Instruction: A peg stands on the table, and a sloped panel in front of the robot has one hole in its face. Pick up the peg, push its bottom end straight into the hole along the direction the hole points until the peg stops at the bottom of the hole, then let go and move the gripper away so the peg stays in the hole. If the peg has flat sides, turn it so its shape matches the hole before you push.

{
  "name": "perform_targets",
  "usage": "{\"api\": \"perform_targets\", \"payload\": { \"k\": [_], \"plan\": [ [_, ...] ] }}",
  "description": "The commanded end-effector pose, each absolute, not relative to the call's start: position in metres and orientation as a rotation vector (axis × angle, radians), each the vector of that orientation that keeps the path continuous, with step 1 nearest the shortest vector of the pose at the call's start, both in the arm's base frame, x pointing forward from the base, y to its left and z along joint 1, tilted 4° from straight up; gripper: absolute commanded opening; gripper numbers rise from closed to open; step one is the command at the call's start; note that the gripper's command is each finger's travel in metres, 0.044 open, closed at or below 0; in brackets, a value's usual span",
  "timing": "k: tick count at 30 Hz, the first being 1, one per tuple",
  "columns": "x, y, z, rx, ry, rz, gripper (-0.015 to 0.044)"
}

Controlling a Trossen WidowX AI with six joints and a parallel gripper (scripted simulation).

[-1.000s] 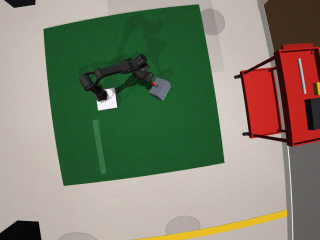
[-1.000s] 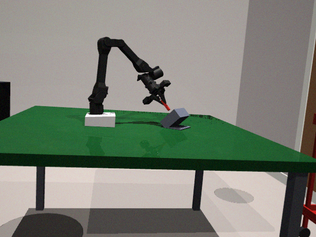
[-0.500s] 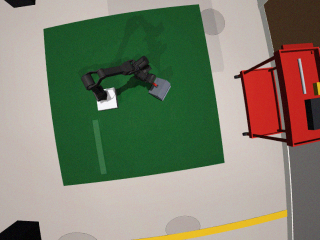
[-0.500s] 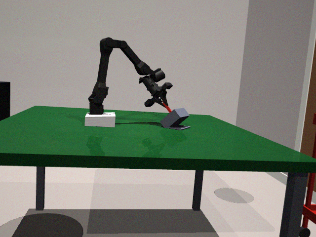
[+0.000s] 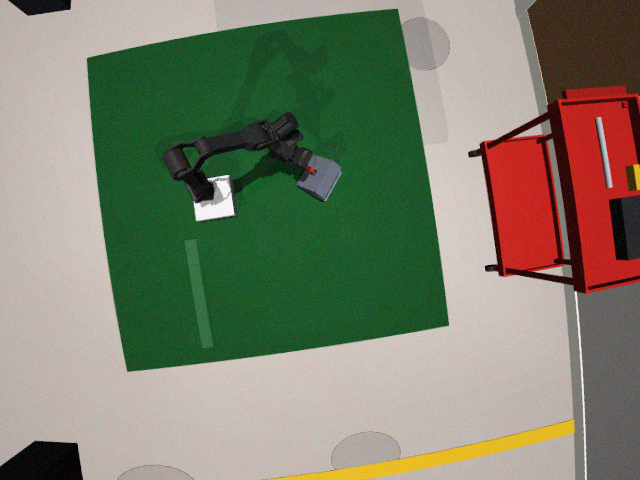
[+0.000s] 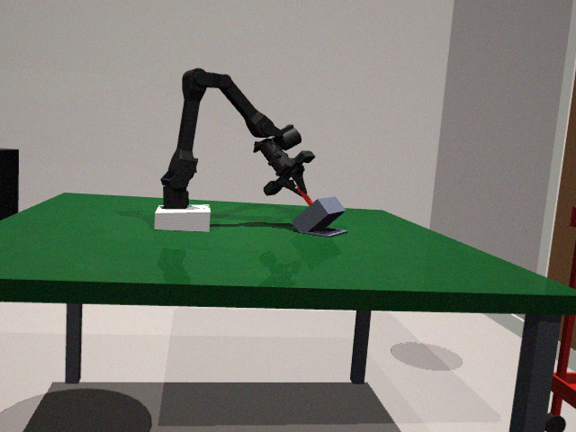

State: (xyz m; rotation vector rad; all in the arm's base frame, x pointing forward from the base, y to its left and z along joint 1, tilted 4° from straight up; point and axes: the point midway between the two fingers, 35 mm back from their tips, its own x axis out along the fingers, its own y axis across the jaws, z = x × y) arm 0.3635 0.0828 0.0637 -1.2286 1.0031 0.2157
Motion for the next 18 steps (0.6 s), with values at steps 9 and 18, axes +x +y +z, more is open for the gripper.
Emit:
{"api": "perform_targets", "payload": {
  "k": [9, 18],
  "plan": [
    [0.3637, 0.0820, 0.0614, -1.228, 1.005, 0.216, 0.0000],
    [0.3663, 0.0801, 0.0570, -1.229, 1.004, 0.215, 0.0000]
  ]
}}
